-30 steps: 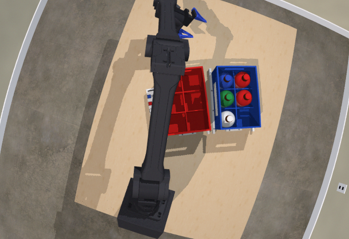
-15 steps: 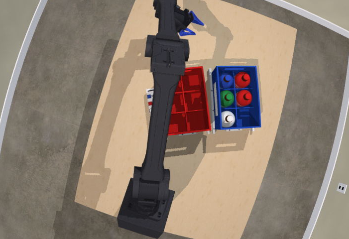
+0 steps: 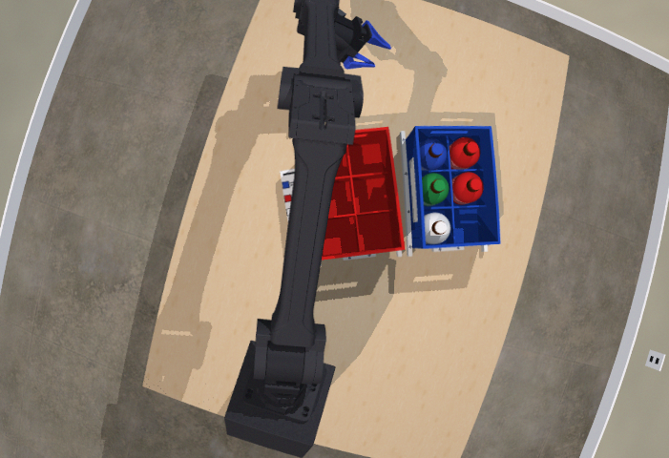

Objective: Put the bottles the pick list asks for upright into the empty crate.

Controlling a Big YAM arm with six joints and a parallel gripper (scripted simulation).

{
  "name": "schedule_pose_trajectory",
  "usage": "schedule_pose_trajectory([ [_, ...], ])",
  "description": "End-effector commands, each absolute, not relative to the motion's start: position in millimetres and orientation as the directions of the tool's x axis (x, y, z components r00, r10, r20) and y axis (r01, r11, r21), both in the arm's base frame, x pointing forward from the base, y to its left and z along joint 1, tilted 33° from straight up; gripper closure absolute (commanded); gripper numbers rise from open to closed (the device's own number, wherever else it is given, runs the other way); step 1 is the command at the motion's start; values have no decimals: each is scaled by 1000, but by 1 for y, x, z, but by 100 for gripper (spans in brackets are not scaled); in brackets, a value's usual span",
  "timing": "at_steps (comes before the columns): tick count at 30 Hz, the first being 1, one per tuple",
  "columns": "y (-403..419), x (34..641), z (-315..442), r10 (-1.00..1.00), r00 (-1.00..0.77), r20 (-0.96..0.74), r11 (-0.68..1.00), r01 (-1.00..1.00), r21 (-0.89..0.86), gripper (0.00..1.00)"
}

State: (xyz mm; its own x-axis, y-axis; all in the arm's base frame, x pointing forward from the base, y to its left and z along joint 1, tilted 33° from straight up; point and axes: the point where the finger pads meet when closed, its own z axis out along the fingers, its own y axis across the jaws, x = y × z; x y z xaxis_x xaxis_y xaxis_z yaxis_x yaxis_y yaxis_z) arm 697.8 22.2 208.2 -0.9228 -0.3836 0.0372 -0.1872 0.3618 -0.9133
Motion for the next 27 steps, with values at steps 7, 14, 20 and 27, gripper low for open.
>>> schedule_pose_trajectory([
  [7,25,690,234,-385,-923,8,369,-162,-915,39],
  [14,31,673,271,-392,-920,-11,371,-147,-917,39],
  [20,26,653,289,-388,-922,3,368,-158,-916,39],
  [27,28,638,308,-392,-920,6,367,-163,-916,39],
])
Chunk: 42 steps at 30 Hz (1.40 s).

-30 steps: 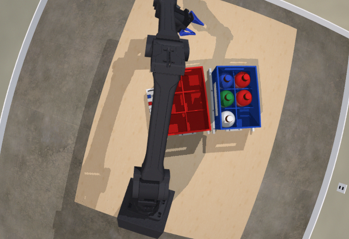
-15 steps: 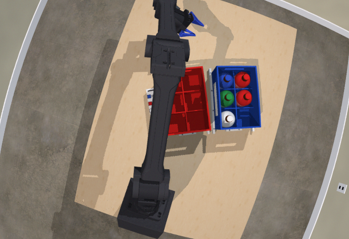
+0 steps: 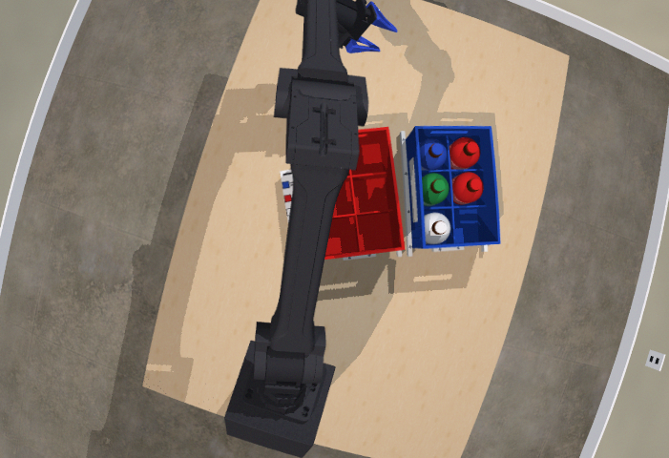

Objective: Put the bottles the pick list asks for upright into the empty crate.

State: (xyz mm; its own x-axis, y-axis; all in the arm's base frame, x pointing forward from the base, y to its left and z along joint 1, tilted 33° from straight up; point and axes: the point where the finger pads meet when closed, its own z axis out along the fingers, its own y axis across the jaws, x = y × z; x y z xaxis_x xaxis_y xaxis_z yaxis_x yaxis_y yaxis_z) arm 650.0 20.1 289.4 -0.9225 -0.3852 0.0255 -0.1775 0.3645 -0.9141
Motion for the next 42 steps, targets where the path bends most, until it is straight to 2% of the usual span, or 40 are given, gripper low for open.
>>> schedule_pose_trajectory([
  [1,28,636,312,-392,-920,6,367,-163,-916,39],
  [13,24,613,368,-385,-922,-33,378,-125,-917,39],
  [17,46,604,350,-404,-906,-123,448,-79,-891,39],
  [18,51,603,350,-404,-906,-123,447,-78,-891,39],
  [19,56,608,321,-406,-913,-49,421,-139,-896,39],
  [22,64,599,345,-403,-897,-183,491,-44,-870,39],
  [33,102,584,325,-376,-859,-348,620,46,-784,39],
  [39,129,579,291,-385,-875,-292,595,6,-804,39],
  [42,139,566,306,-352,-840,-413,676,77,-733,39],
])
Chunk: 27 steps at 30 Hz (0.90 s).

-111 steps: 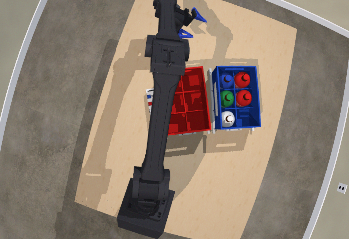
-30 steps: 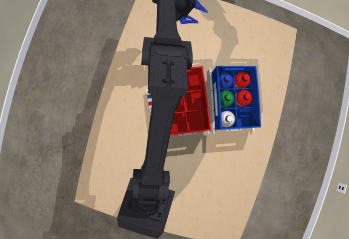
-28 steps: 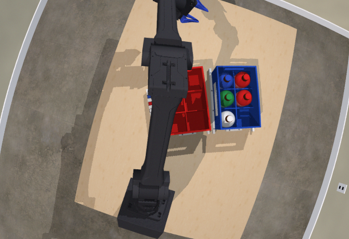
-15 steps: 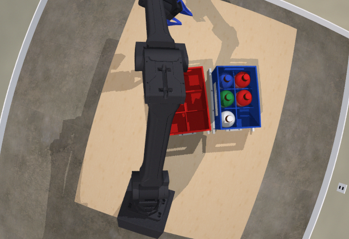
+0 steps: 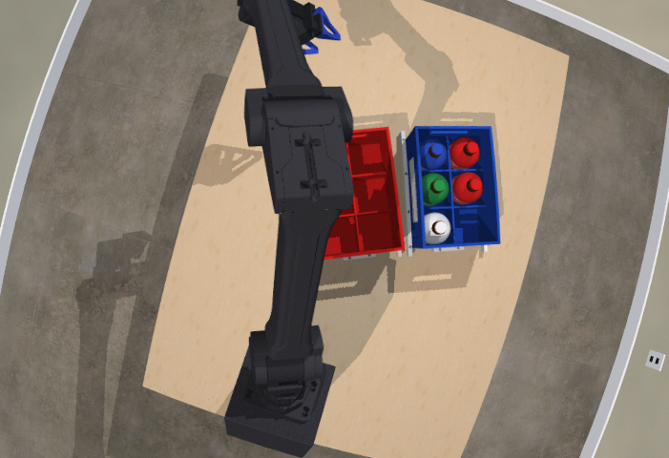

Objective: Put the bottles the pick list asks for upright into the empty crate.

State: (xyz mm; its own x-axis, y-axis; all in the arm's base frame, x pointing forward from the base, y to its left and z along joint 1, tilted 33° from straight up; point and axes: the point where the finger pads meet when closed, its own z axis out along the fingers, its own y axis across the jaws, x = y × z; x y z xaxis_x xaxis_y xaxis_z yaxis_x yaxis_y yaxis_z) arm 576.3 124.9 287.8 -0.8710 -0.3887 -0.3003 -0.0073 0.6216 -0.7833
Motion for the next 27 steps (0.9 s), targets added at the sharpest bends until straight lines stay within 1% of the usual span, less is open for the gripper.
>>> schedule_pose_trajectory([
  [1,143,564,304,-352,-840,-413,675,77,-734,39],
  [3,151,559,299,-328,-825,-459,718,99,-689,39],
  [6,141,561,297,-301,-829,-472,725,122,-678,39],
  [9,166,550,291,-283,-803,-524,777,128,-616,39],
  [11,173,545,287,-284,-802,-525,774,131,-620,39],
  [13,182,542,257,-303,-831,-466,751,93,-654,39],
  [15,189,536,253,-303,-831,-466,750,93,-655,39],
  [16,194,536,254,-301,-828,-473,753,97,-650,39],
  [17,195,528,273,-269,-802,-533,793,130,-595,39],
  [20,206,521,267,-220,-781,-584,839,154,-522,39],
  [22,206,521,267,-220,-781,-584,839,154,-522,39],
  [23,194,524,265,-178,-781,-599,849,186,-494,39],
  [25,216,512,261,-192,-772,-606,860,165,-483,39],
  [27,220,503,255,-201,-782,-590,852,158,-499,39],
])
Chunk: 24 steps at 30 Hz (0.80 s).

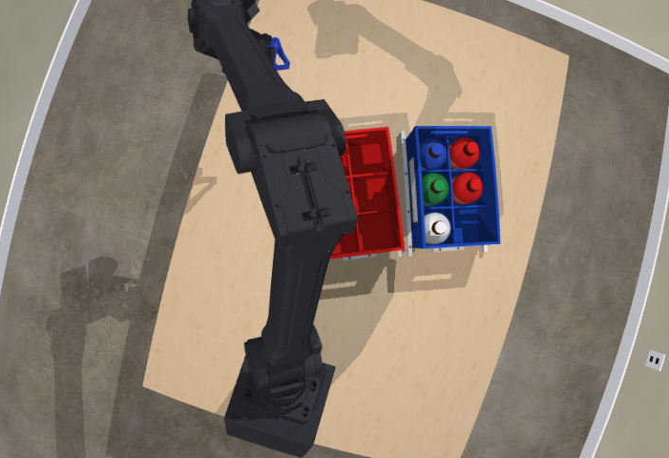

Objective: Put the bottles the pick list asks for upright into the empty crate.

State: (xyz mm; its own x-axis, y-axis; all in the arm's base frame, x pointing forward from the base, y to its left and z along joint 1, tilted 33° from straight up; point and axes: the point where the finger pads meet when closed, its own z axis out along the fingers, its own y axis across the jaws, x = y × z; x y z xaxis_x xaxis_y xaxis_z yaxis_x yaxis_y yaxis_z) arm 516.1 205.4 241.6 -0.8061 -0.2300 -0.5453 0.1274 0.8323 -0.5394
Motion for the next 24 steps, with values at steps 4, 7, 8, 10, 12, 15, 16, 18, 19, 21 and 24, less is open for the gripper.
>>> schedule_pose_trajectory([
  [4,237,493,247,-148,-763,-629,890,175,-421,39],
  [7,246,484,240,-116,-757,-644,908,183,-378,39],
  [8,249,480,238,-92,-752,-652,919,188,-347,39],
  [10,254,474,234,-84,-749,-657,922,192,-337,39],
  [12,254,474,234,-84,-749,-657,922,192,-337,39],
  [15,264,463,227,-25,-743,-669,944,202,-260,39],
  [16,266,460,225,-26,-743,-669,944,203,-261,39],
  [18,270,452,205,-49,-765,-642,933,194,-303,39],
  [19,274,449,197,-56,-772,-633,930,191,-315,39],
  [21,281,442,214,0,-742,-670,952,206,-228,39],
  [24,288,431,207,34,-738,-674,959,214,-187,39],
])
